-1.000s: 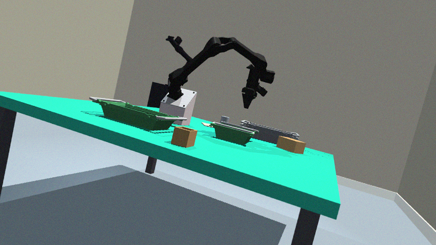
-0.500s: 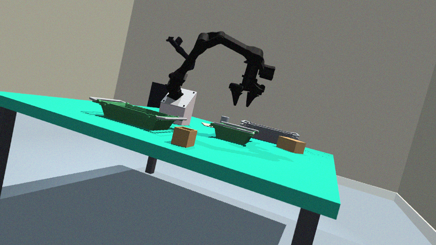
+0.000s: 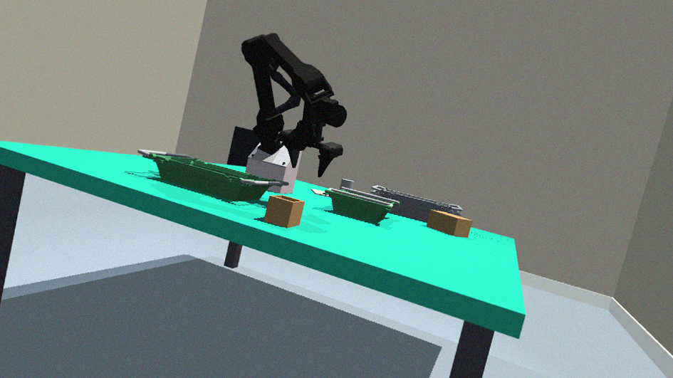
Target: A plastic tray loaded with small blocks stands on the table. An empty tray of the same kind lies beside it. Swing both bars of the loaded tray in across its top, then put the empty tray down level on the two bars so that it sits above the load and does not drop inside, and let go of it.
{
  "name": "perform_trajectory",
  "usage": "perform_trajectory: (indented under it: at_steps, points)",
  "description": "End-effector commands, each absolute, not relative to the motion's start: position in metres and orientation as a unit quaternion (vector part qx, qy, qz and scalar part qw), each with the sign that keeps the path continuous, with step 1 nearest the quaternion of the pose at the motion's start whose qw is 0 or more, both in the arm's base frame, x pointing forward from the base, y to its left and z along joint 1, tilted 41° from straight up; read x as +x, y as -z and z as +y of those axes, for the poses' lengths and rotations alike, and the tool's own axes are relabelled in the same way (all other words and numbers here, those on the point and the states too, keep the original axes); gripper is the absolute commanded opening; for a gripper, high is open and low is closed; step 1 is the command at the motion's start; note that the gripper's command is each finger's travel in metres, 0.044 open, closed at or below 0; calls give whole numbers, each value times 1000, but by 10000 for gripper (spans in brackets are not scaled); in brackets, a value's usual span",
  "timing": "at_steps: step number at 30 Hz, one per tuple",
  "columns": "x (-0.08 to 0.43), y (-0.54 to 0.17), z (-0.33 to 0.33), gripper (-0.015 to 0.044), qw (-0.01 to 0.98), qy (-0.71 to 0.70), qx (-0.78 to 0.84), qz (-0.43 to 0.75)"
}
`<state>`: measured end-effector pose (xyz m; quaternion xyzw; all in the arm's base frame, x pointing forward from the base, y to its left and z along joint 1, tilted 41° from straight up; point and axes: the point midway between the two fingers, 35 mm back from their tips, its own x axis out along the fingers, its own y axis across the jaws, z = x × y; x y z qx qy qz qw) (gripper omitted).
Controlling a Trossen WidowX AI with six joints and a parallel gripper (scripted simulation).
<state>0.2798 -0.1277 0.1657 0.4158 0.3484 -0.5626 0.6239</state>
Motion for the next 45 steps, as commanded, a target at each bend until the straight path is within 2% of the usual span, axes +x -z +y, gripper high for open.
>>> perform_trajectory:
  at_steps: [1, 8, 14, 25, 45]
  points:
    - [240, -175, -159, 440, 566, 599, 510, 247]
    - [156, -186, -199, 440, 436, 633, 639, 18]
    - [96, -188, -209, 440, 334, 619, 690, -170]
    - [97, -182, -216, 440, 331, 619, 691, -176]
    - [109, -125, -264, 440, 332, 621, 688, -174]
